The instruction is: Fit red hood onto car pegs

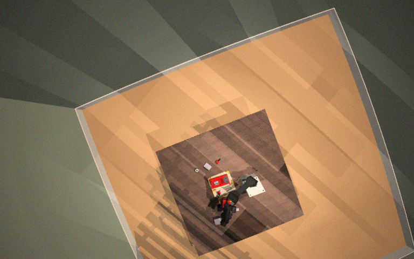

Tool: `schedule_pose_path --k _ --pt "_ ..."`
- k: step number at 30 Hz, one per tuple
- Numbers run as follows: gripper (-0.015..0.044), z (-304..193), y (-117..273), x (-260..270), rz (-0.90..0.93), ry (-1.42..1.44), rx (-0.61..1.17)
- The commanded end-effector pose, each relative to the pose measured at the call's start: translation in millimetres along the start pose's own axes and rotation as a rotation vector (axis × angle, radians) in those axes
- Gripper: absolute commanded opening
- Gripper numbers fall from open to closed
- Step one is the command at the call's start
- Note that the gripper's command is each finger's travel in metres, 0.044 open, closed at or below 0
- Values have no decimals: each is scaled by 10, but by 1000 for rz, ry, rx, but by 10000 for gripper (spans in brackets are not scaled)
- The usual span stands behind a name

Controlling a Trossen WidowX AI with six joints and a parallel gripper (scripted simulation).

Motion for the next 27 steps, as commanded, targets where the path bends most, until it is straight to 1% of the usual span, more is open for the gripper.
schedule_pose_path --k 1,12,17,19,27 --pt "0 15 233 -7 0 -9 -12" --pt "0 13 613 -2 1 -9 -13" --pt "0 13 635 -2 1 -9 -13" --pt "0 -2 589 -20 -2 -9 -9" --pt "0 -210 634 -329 1 -139 0"
Point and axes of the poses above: the point midway between the two fingers, 35 mm back from their tips, its own y axis back along the fingers, its own x axis across the jaws, z = x × y, the point moved 4 cm from there along y, back along the fingers, and after that the axes turned 15 degrees about -y, right-handed, at the moved point
